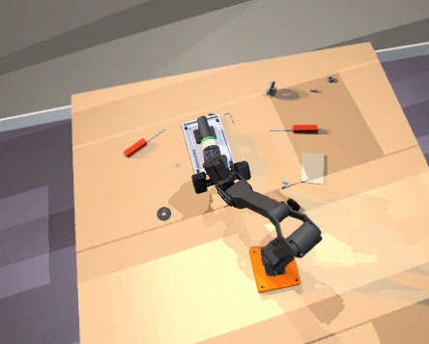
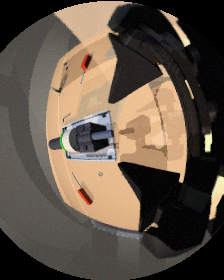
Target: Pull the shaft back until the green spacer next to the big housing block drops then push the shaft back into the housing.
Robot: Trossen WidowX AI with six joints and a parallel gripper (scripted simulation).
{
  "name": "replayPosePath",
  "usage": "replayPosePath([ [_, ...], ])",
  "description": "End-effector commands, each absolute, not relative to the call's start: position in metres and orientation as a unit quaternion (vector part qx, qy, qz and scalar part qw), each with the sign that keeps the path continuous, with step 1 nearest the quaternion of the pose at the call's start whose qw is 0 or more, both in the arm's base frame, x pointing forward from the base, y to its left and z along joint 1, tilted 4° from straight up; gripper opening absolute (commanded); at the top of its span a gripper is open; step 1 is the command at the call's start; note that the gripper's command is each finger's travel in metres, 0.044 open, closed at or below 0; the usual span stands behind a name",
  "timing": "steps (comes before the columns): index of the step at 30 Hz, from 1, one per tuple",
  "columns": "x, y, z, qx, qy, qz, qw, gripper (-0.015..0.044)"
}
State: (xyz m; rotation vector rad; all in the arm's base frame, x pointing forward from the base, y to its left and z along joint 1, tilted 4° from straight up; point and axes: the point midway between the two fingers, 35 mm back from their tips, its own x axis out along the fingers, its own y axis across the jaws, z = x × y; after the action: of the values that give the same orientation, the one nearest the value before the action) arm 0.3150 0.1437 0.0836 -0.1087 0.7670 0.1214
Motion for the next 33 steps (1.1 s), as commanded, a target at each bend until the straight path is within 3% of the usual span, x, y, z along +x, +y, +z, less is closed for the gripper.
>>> replayPosePath([
  [1, 0.315, 0.143, 0.084, -0.052, 0.372, 0.057, 0.925, 0.0440],
  [33, 0.345, 0.145, 0.056, -0.052, 0.371, 0.057, 0.925, 0.0440],
])
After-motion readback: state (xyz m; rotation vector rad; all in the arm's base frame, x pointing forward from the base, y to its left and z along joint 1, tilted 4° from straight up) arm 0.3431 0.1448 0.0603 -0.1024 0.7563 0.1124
